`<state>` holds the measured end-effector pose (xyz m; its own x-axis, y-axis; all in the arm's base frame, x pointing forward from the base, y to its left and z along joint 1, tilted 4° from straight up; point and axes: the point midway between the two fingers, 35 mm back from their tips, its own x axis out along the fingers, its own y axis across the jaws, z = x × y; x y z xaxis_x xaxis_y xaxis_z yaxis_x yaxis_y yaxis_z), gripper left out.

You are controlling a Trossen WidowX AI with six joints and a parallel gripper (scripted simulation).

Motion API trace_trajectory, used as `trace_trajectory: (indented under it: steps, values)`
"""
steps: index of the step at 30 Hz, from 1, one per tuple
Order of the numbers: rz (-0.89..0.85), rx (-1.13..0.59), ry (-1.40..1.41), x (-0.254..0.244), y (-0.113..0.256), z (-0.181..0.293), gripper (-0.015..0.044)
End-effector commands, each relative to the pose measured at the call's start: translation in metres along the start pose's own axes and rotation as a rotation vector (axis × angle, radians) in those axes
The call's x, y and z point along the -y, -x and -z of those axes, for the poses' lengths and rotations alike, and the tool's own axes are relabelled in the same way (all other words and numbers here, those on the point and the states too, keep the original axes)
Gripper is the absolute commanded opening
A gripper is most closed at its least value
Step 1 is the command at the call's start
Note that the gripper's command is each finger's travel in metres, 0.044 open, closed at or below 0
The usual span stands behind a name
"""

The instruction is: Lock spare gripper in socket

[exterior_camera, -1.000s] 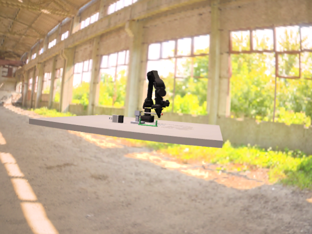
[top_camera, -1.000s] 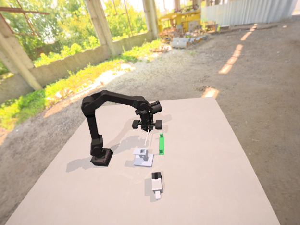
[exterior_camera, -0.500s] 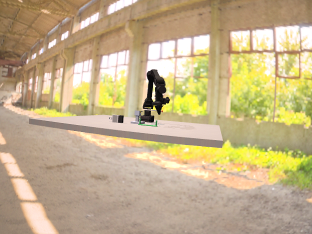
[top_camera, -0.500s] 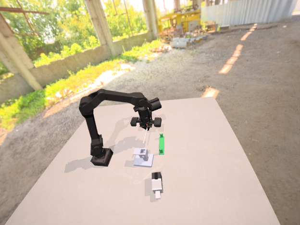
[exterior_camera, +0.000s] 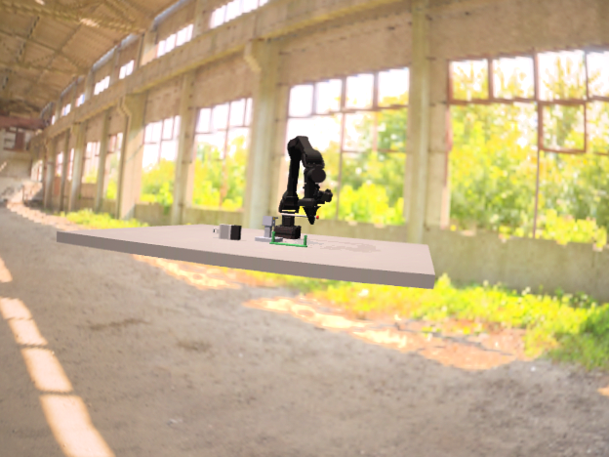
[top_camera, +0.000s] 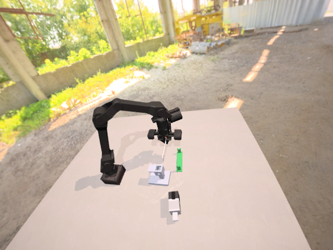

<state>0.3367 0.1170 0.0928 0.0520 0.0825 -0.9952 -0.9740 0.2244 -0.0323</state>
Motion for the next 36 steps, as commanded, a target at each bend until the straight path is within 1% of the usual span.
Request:
trace_trajectory:
  steps: [1,22,36]
  values:
    - [0.004,0.002,0.013,0.012,0.004,-0.007,0.0]
    - [0.005,0.002,0.066,0.062,0.008,-0.035,0.0]
    - [0.003,0.001,0.069,0.065,-0.007,-0.035,0.0]
